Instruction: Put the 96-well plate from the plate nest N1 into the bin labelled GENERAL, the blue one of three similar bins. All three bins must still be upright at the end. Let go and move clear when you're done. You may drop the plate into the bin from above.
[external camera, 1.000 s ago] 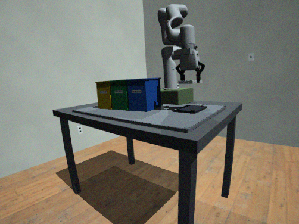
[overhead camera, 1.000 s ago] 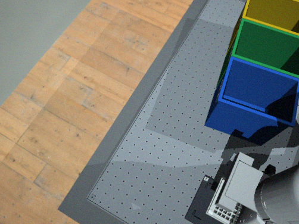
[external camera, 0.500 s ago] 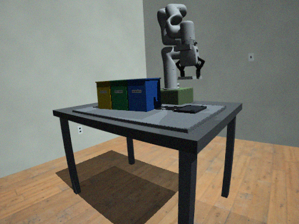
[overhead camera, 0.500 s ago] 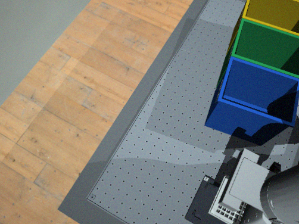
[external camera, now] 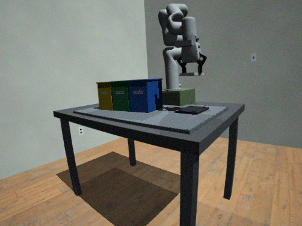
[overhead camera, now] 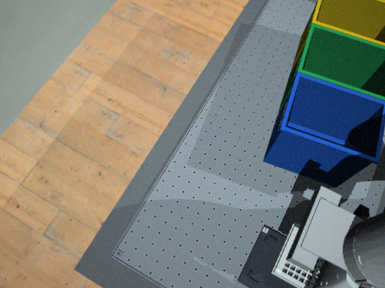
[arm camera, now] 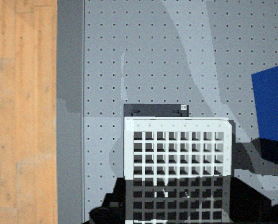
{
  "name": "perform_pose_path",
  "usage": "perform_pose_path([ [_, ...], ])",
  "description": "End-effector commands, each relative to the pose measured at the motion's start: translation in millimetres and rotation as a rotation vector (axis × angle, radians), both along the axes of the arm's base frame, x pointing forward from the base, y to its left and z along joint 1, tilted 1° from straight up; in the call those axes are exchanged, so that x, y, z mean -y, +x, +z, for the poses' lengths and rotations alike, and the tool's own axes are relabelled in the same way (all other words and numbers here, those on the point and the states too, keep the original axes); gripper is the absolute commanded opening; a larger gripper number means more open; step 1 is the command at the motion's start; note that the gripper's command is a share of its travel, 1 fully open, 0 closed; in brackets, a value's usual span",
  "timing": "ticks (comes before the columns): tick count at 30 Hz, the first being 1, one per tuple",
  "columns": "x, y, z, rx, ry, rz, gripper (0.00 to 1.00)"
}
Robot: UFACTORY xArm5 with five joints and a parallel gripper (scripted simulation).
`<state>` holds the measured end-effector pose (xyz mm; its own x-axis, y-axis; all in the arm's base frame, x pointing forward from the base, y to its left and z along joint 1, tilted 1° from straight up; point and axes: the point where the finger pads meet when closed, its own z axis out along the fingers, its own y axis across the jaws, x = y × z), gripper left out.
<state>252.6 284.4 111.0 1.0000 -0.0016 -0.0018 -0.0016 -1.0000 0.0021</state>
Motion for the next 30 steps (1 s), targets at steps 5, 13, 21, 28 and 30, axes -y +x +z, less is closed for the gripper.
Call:
perform_pose_path([
  [5,-1.3,0.8,14.3,0.003,0.003,0.0,0.0],
  [13,-1.4,0.7,24.4,0.003,0.003,0.0,0.0],
  [21,-1.5,0.5,37.7,0.003,0.003,0.0,0.0],
  [28,-1.6,0.4,44.1,0.003,0.003,0.0,0.0],
  [30,-1.6,0.4,44.1,0.003,0.003,0.0,0.0],
])
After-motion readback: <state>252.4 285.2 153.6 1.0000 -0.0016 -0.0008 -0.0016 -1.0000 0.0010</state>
